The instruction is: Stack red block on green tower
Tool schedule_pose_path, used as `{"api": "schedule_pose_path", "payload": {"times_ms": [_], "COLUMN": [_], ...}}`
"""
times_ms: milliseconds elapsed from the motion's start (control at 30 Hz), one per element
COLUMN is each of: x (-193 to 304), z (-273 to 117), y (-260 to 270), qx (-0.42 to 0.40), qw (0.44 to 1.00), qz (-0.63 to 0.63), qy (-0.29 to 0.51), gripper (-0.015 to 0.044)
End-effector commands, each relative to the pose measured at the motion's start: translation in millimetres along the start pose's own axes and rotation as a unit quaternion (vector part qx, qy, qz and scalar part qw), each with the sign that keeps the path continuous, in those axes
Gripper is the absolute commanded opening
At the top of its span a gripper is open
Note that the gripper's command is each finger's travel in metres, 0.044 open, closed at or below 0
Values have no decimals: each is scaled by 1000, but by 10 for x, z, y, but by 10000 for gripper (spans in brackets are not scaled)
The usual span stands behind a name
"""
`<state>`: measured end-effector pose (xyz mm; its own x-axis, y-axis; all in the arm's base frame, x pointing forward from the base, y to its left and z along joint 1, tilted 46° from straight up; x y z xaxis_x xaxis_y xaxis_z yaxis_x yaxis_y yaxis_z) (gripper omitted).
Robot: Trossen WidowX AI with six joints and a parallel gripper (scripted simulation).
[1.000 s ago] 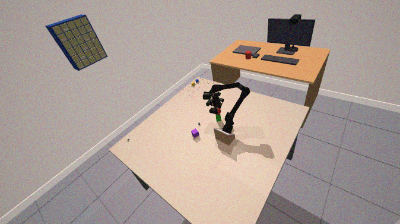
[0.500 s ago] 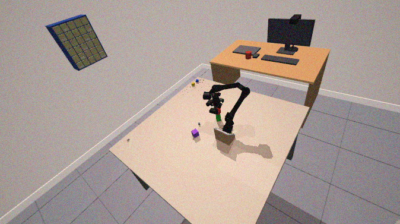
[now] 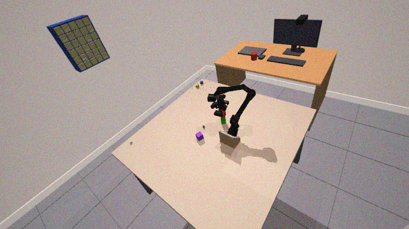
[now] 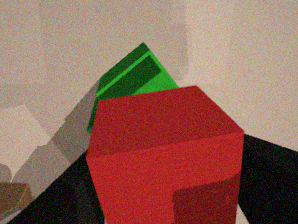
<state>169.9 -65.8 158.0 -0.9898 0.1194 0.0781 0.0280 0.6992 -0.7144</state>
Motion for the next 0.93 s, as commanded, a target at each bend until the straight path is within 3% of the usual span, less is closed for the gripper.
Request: {"api": "schedule_pose_path", "payload": {"times_ms": [0,167,900], "x": [0,0,0], "z": [0,0,0], "y": [0,0,0], "qx": [0,0,0], "qw": [1000,1000,1000], "qz": [0,0,0], "qy": [0,0,0], "gripper": [315,440,440]}}
Point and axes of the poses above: the point midway between the two fingers, 35 mm back from their tips, its own z axis out along the fingers, its own y axis across the jaws, x = y × z, the point moved 3 cm from there along -z, back along the fingers, and after that the axes turned 3 degrees about z, right-handed, at the moved point
